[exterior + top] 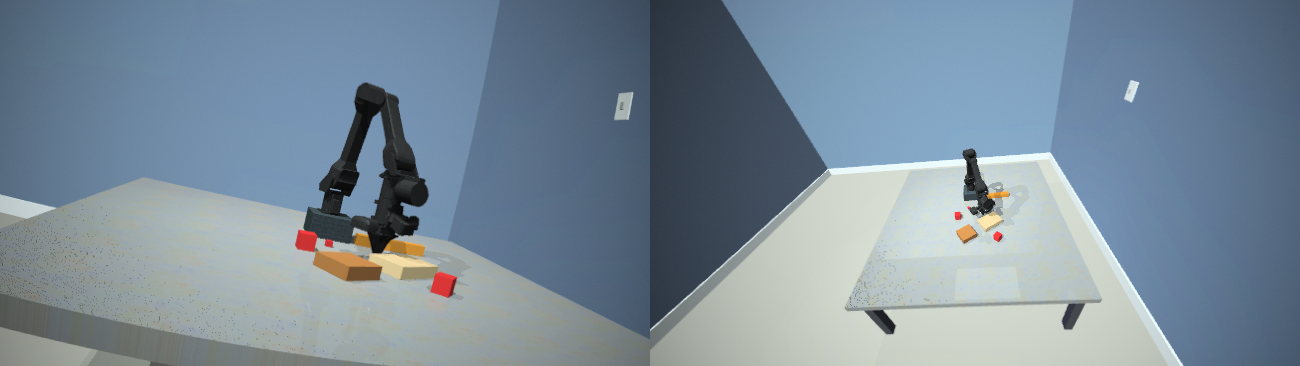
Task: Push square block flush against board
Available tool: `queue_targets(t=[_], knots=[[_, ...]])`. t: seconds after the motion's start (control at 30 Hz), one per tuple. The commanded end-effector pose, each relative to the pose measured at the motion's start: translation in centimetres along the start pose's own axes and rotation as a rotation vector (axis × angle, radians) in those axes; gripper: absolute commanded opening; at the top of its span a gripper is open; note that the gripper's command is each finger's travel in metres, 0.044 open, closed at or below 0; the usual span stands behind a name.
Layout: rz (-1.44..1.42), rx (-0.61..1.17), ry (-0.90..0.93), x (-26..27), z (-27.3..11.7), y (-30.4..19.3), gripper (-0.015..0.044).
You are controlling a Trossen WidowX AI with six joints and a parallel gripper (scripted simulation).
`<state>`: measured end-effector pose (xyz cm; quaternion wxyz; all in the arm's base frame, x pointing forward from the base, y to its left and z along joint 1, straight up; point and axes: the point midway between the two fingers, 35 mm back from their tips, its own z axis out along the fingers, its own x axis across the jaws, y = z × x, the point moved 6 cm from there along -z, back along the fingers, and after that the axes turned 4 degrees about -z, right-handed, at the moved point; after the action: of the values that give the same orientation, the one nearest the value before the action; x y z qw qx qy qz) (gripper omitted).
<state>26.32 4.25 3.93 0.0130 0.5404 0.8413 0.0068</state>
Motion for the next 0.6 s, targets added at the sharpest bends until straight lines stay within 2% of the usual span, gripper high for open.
queue_targets(t=[0.0, 0.3, 0.43, 0.57], knots=[[-0.004, -0.001, -0.001, 0.1, 0.0, -0.8, 0.0000], [0.000, 0.002, 0.000, 0.1, -0.2, -1.4, 0.0000], [-0.004, -0.001, -0.001, 0.1, -5.1, -1.4, 0.0000], [-0.004, -0.001, -0.001, 0.1, -5.5, -1.5, 0.0000]])
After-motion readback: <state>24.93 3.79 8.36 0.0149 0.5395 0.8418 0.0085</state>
